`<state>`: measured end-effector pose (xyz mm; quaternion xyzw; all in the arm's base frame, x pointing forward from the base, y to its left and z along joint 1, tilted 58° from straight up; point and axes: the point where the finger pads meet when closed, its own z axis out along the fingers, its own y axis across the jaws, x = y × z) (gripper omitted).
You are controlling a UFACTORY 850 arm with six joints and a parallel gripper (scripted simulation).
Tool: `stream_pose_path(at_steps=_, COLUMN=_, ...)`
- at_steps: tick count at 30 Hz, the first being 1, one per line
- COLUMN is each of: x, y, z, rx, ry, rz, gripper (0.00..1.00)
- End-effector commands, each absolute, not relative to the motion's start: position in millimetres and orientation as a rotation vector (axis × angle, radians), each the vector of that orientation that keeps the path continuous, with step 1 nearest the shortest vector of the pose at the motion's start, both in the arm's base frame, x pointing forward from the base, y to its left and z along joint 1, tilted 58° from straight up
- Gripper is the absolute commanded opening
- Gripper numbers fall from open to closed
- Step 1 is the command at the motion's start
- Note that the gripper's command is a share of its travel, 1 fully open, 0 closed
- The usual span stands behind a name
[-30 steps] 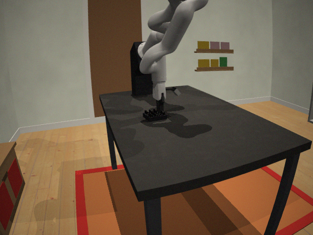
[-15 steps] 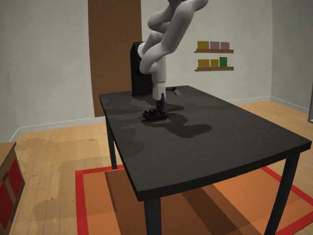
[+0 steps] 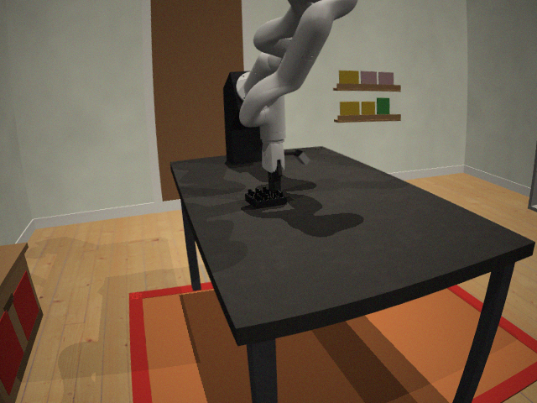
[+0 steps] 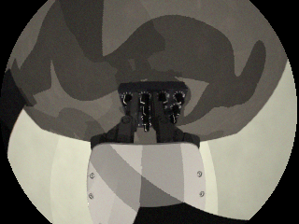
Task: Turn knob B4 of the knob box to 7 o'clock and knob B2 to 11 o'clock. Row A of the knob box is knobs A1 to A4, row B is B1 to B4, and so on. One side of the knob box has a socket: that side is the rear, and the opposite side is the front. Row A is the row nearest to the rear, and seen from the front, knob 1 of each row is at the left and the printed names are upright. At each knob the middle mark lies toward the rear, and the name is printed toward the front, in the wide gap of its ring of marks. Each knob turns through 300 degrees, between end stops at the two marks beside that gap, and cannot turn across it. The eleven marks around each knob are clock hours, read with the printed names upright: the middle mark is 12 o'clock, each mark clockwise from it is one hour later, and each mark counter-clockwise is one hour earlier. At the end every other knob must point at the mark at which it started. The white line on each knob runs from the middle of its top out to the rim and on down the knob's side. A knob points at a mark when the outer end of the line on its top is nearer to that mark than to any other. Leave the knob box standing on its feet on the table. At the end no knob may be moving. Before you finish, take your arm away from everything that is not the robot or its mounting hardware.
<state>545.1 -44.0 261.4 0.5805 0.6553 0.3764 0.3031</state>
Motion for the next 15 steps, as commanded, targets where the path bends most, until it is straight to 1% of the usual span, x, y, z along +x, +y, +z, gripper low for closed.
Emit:
stream_pose_path(at_steps=1, x=545.1, y=-44.1, z=261.6, rx=1.539, ry=1.736, rz=0.998, gripper=0.19)
stream_pose_path(at_steps=10, x=545.1, y=-44.1, z=261.6, rx=1.539, ry=1.736, rz=0.998, gripper=0.19)
stream_pose_path(at_steps=11, x=545.1, y=-44.1, z=261.6, rx=1.539, ry=1.736, rz=0.998, gripper=0.08)
stream_pose_path(at_steps=15, x=545.1, y=-44.1, z=261.6, rx=1.539, ry=1.736, rz=0.998, gripper=0.08)
